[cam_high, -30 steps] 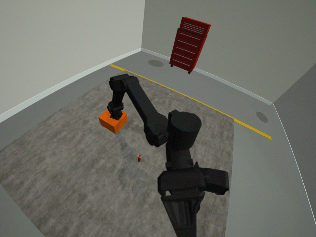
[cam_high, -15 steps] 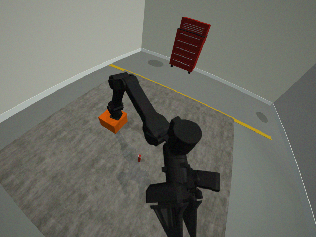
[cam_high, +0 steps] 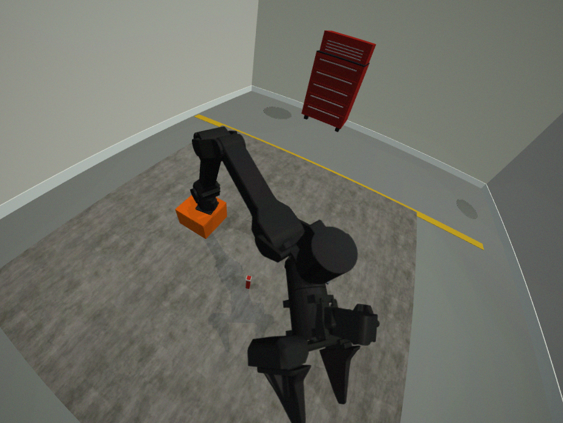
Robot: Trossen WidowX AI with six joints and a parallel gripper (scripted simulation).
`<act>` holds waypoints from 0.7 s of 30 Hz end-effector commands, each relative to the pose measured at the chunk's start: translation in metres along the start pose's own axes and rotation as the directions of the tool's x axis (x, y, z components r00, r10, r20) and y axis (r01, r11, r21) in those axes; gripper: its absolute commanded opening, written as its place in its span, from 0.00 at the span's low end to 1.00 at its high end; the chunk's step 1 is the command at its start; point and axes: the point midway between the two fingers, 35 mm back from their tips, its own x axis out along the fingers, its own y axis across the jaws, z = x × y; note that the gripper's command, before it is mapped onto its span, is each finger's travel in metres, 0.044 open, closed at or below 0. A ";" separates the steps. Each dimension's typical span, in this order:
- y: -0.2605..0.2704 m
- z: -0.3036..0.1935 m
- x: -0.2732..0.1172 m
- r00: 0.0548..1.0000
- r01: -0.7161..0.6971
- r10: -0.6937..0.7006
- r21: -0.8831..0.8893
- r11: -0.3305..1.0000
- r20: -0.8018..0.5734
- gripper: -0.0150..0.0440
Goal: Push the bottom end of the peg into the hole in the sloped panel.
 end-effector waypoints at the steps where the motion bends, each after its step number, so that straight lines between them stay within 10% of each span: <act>1: 0.006 -0.007 -0.003 0.999 -0.035 0.037 0.077 0.996 -0.022 1.00; 21: 0.040 -0.054 -0.019 0.963 -0.105 0.205 0.461 0.881 -0.173 1.00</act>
